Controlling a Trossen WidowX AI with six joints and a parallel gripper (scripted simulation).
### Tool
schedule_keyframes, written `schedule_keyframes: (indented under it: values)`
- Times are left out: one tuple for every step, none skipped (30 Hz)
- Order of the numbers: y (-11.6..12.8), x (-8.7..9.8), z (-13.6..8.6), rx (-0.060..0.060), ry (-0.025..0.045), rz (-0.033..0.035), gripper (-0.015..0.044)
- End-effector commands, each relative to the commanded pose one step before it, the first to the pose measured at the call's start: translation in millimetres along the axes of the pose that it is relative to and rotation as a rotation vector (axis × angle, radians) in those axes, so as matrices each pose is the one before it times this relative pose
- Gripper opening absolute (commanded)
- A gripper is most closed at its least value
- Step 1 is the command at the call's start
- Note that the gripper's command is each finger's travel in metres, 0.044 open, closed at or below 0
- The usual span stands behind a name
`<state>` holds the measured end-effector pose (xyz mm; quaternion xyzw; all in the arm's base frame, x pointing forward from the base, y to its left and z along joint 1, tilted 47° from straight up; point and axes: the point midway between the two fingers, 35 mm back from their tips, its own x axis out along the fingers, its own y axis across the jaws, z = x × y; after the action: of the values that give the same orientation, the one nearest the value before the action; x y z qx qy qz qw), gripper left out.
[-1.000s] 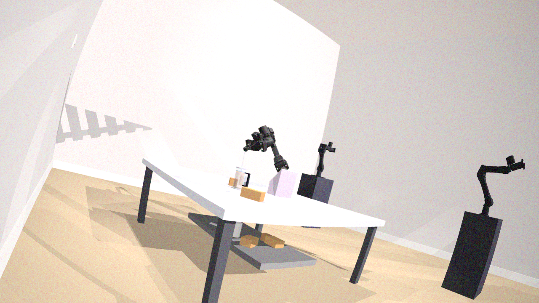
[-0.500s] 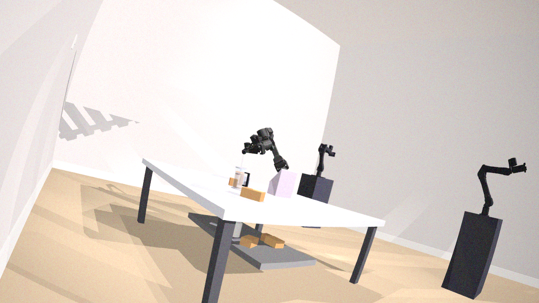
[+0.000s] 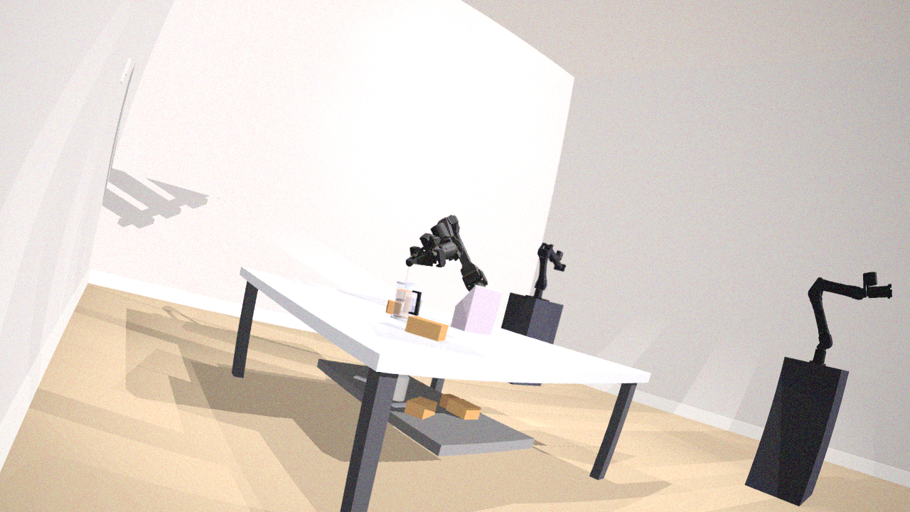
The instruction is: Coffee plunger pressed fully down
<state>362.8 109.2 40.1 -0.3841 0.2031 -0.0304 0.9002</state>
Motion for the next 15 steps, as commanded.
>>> schedule_keyframes:
  values:
    - [0.43, 7.40, -27.40, -0.0332, 0.06050, -0.00093, 0.0115]
    - [-0.11, 1.06, -1.22, -0.0002, -0.00026, -0.00028, 0.0115]
    - [-0.12, 1.08, -1.20, -0.0002, -0.00027, -0.00030, 0.0115]
    - [-0.13, 1.10, -1.17, -0.0002, -0.00029, -0.00032, 0.0115]
    - [-0.13, 1.12, -1.14, -0.0002, -0.00030, -0.00033, 0.0115]
    - [-0.14, 1.16, -1.10, -0.0002, -0.00031, -0.00035, 0.0115]
    - [-0.15, 1.21, -1.06, -0.0002, -0.00033, -0.00037, 0.0115]
    - [-0.15, 1.26, -1.01, -0.0002, -0.00035, -0.00039, 0.0115]
    - [-0.15, 1.34, -0.94, -0.0002, -0.00036, -0.00042, 0.0115]
    - [-0.11, 1.21, -0.70, -0.0002, -0.00032, -0.00037, 0.0115]
    - [-0.10, 1.28, -0.57, -0.0002, -0.00032, -0.00039, 0.0115]
    - [-0.07, 1.43, -0.41, -0.0002, -0.00033, -0.00041, 0.0115]
    - [-0.01, 1.08, -0.09, -0.0001, -0.00022, -0.00029, 0.0115]
    - [0.05, 1.00, 0.12, 0.0000, -0.00017, -0.00025, 0.0115]
    - [0.11, 0.66, 0.22, 0.0000, -0.00009, -0.00017, 0.0115]
